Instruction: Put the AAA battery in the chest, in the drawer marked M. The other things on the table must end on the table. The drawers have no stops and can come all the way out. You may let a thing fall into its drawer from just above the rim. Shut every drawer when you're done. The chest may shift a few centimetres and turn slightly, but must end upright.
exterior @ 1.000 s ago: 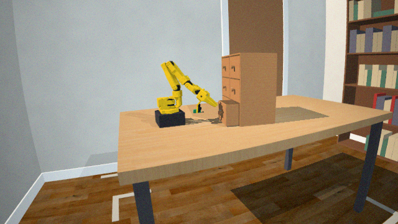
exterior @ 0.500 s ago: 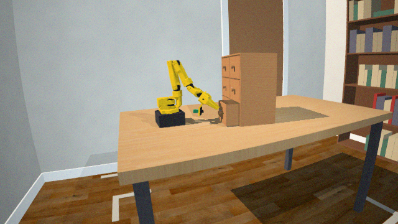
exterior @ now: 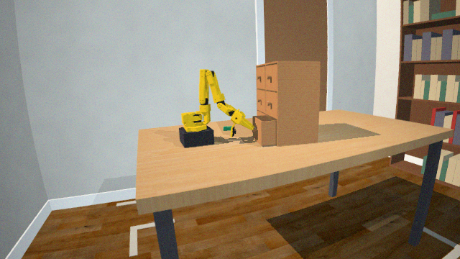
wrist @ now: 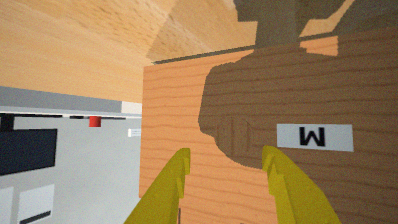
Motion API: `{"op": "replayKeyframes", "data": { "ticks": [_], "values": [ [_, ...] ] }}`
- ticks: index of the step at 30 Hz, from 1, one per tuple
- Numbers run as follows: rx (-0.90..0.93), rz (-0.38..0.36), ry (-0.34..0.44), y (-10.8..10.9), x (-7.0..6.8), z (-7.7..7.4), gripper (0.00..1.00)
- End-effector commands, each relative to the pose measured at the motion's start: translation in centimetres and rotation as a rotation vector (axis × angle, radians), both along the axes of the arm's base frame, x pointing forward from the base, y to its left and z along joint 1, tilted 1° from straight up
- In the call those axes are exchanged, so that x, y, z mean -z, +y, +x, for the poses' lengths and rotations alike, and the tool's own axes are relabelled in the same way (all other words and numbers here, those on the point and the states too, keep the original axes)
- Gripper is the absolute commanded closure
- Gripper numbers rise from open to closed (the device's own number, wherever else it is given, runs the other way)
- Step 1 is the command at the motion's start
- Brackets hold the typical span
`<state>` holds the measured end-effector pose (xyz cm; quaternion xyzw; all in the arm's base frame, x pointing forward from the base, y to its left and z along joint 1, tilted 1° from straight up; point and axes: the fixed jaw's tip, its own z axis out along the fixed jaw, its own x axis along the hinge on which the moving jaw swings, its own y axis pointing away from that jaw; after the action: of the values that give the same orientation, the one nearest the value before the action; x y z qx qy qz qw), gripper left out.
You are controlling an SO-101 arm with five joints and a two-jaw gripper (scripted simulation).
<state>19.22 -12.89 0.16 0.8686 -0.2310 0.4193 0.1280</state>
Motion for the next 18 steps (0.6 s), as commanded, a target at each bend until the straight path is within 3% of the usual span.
{"op": "replayKeyframes", "data": {
  "ticks": [1, 18],
  "values": [
    [-0.005, -0.007, -0.021, 0.0, 0.13, 0.38, 0.79],
    [-0.015, -0.008, -0.024, 0.21, 1.01, 0.51, 0.79]
  ]
}}
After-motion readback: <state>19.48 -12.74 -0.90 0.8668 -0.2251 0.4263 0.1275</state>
